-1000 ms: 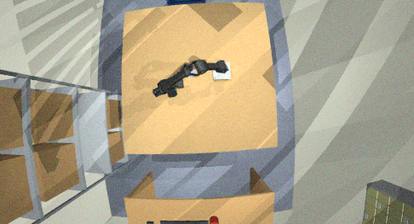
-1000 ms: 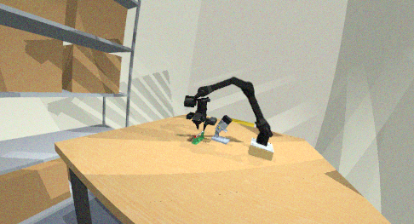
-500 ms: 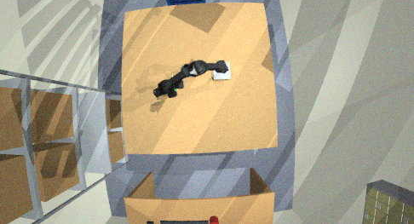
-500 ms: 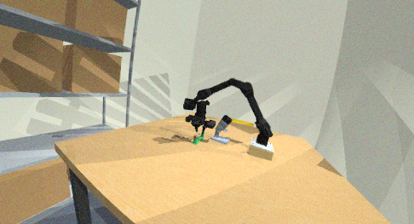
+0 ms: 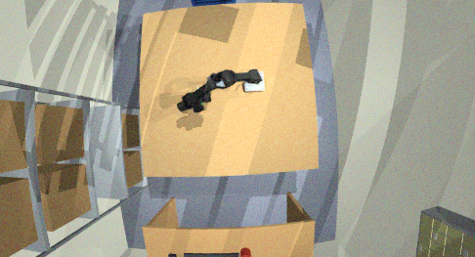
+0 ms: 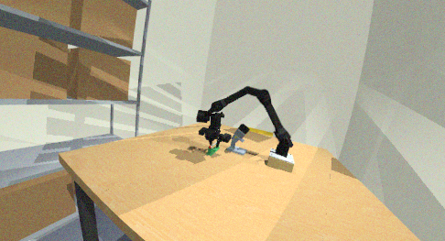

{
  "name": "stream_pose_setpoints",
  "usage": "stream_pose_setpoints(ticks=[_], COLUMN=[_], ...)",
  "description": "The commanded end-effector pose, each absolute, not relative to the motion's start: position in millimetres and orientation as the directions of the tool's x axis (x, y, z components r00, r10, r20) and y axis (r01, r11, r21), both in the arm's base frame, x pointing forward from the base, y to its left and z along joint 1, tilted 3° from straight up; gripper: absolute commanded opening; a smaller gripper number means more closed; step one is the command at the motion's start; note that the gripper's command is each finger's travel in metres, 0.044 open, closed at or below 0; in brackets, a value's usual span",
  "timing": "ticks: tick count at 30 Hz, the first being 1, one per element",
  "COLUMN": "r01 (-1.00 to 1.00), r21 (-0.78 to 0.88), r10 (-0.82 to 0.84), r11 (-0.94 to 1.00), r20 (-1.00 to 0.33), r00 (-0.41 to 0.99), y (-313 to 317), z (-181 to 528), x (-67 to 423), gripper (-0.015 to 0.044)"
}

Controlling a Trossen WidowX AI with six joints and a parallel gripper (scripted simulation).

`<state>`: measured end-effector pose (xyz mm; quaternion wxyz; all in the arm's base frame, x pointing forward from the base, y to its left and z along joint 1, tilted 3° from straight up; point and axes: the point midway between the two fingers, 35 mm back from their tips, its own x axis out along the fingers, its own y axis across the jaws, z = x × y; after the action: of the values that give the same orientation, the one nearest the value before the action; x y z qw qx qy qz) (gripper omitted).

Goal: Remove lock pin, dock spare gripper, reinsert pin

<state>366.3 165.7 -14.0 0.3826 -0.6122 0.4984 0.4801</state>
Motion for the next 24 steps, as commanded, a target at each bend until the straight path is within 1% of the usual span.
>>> stream_pose_setpoints(ticks=[1,24], r01=[-0.976,-0.976], r21=[0.026,0.026], r10=[-0.256,-0.256], r11=[-0.215,-0.215], r20=[-0.966,-0.966], r00=[0.030,0.030], y=[163.2,163.1], z=[-25.2,-27.6], x=[363.9,363.8], gripper=[0.0180,0.0180])
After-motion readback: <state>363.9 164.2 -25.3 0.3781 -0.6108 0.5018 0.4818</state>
